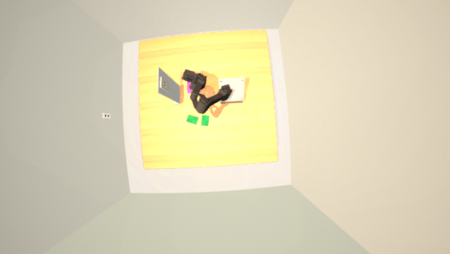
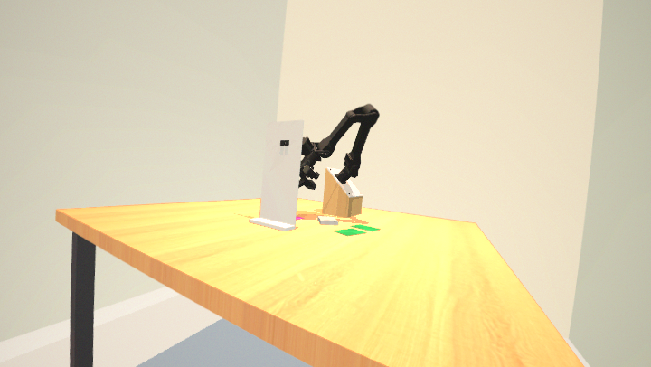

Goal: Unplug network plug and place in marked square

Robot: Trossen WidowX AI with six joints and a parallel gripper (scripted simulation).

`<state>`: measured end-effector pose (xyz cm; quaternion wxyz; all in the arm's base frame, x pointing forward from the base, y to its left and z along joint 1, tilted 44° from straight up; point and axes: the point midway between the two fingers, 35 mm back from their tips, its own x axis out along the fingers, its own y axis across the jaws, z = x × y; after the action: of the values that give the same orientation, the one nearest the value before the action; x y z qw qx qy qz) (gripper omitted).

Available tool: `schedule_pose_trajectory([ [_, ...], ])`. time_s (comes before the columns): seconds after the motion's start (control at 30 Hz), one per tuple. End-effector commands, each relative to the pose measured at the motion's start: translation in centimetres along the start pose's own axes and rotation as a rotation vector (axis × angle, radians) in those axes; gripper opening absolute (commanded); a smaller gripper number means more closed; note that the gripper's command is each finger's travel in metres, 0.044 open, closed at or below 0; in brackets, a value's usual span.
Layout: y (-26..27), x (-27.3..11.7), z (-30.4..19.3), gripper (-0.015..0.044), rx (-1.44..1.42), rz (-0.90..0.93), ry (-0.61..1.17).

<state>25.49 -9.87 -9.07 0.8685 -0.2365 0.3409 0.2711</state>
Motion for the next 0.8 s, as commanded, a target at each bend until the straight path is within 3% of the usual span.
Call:
schedule_pose_trajectory([
  [0.0, -0.2, -0.5, 0.2, 0.0156, -0.007, -0.002, -0.006],
  [0.77, -4.8, -5.8, -0.3, 0.0156, -0.007, 0.000, 0.003],
])
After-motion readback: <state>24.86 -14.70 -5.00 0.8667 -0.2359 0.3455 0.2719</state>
